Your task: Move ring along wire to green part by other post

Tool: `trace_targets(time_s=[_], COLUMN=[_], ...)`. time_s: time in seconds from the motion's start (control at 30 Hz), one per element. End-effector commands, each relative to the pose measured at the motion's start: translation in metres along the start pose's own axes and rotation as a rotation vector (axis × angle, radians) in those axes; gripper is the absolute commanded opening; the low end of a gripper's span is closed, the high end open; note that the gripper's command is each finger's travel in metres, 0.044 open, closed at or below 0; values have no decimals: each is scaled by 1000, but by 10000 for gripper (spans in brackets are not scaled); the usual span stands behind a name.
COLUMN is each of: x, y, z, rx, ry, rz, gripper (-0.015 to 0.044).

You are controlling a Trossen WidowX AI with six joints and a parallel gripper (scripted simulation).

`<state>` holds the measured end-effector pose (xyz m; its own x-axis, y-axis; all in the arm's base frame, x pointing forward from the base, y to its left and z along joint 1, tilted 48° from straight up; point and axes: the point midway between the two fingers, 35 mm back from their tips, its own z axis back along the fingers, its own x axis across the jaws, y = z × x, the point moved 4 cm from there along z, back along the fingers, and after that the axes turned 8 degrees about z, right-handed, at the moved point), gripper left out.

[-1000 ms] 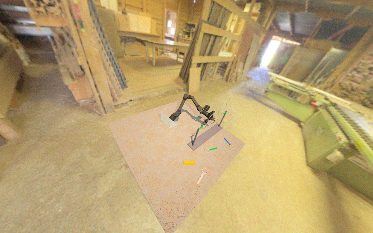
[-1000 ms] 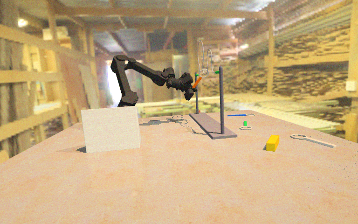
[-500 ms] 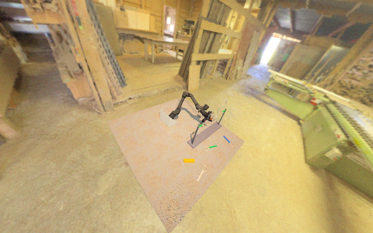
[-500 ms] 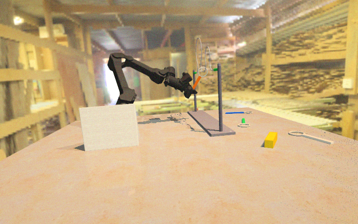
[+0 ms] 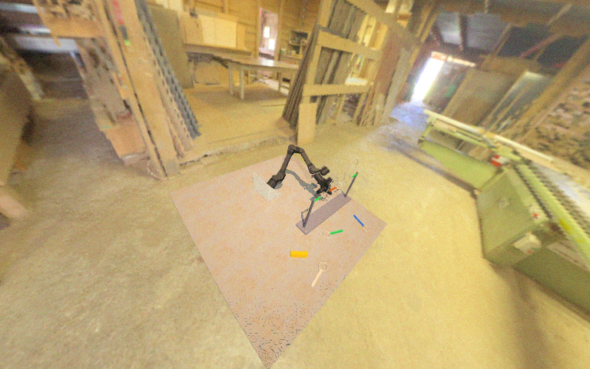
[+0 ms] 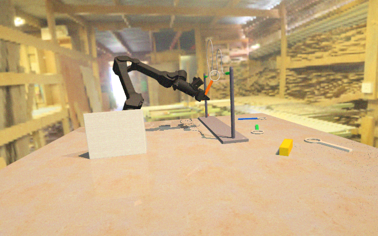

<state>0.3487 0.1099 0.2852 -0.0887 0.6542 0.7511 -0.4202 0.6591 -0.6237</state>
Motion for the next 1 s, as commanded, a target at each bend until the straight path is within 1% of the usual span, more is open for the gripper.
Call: trace_targets(time_s=[0.0, 0.97], x=[-5, -47], y=[0, 2], z=[3, 10], rx=[3, 28], ry=[9, 80], rz=[30, 156], gripper=[-150, -150])
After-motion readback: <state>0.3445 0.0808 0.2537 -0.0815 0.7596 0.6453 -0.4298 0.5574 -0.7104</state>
